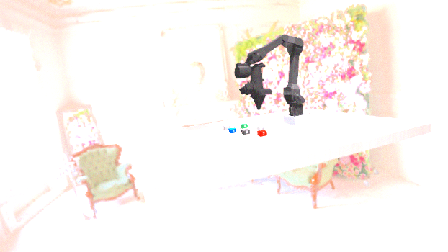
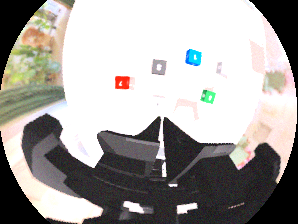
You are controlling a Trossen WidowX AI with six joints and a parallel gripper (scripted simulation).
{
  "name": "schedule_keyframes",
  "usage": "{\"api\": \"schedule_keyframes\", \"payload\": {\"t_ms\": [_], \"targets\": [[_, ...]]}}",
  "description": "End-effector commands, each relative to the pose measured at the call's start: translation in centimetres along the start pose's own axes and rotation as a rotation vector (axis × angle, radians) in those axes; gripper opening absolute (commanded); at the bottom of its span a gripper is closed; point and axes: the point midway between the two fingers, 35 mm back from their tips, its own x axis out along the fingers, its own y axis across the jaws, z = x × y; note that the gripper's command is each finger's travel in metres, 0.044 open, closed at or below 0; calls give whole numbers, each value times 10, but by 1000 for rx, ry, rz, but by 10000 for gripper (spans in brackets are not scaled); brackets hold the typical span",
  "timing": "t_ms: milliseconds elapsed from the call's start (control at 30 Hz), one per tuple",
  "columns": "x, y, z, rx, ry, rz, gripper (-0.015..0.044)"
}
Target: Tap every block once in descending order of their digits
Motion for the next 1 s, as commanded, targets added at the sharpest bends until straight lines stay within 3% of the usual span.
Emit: {"api": "schedule_keyframes", "payload": {"t_ms": [0, 967], "targets": [[47, -2, -8, -2, 28, 0, 20], [85, -2, -11, -2, 28, 0, 20]]}}
